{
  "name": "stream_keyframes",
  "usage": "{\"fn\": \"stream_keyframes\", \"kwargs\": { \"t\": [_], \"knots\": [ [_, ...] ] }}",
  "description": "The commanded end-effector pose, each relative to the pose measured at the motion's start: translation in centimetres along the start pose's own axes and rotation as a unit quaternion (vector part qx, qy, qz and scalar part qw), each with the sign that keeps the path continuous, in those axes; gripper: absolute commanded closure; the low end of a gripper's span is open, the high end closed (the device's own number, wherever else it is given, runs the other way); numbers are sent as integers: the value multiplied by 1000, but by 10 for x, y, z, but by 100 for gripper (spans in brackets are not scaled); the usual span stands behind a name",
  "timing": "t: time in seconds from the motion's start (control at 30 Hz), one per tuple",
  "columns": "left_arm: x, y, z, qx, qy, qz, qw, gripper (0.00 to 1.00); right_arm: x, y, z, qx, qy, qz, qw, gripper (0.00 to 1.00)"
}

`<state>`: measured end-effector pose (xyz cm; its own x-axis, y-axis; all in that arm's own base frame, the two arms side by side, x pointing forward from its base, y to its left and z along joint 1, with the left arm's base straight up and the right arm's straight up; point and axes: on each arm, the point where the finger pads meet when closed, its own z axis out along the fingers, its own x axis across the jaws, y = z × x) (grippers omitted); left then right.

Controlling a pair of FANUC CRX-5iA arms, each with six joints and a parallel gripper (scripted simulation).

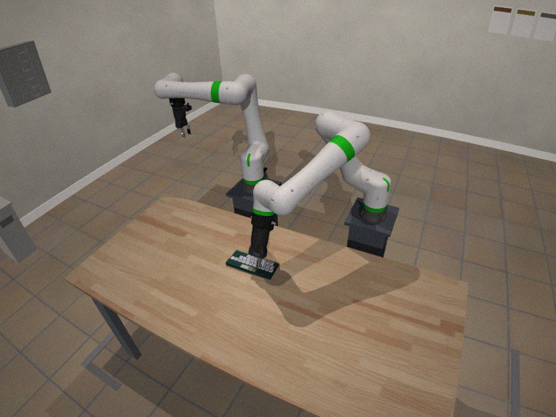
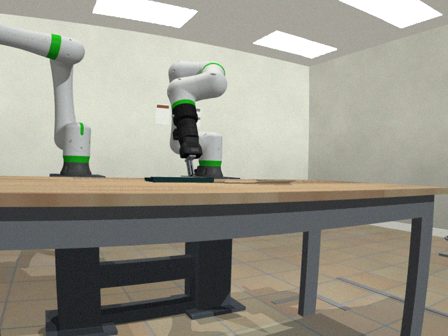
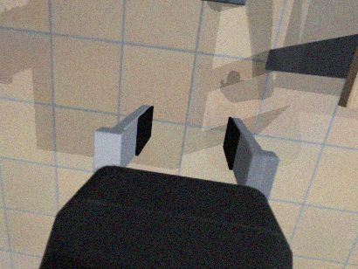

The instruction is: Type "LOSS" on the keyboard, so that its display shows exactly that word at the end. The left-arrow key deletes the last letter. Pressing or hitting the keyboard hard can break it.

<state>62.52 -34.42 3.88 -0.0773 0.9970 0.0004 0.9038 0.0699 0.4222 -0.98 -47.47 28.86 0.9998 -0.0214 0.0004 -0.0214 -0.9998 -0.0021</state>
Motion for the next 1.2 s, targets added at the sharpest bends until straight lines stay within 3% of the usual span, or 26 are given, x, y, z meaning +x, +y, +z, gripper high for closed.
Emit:
{"fn": "stream_keyframes", "kwargs": {
  "t": [0.0, 1.17],
  "knots": [
    [-1, 1, -1, -1, -1, -1, 1000, 100, 0, 0, -1, -1, 0, 0, 1000, 0],
    [-1, 0, 1, -1, -1, -1, 1000, 100, 0, 0, -1, -1, 0, 0, 1000, 0]
  ]
}}
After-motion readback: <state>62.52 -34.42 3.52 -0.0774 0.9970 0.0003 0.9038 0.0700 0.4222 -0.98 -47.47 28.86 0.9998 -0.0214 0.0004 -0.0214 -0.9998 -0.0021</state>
